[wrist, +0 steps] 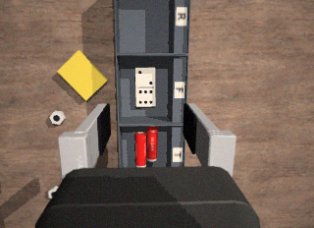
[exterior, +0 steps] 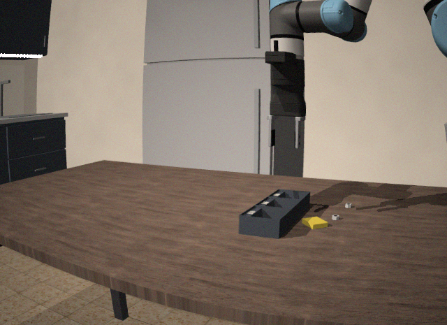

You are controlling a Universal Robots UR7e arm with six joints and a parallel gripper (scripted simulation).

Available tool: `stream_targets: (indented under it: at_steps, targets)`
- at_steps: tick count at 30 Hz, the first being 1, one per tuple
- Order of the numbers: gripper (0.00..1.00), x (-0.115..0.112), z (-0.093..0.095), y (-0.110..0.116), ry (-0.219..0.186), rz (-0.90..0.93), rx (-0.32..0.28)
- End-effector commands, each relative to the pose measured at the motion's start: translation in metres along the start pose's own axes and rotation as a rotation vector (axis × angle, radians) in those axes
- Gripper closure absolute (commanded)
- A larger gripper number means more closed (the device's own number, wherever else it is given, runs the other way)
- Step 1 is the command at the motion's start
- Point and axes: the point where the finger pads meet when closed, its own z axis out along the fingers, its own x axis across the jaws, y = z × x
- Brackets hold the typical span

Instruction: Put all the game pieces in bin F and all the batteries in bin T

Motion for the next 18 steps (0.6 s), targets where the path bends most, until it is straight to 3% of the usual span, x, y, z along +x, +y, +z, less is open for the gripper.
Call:
stream_targets:
  at_steps: [1, 6, 18]
  targets:
    - [0.00, 0.000, -0.025, 0.000, -0.001, 0.000, 0.000]
    - [0.00, 0.000, -0.042, 0.000, -0.001, 0.000, 0.000]
    - [0.00, 0.000, -0.042, 0.000, -0.001, 0.000, 0.000]
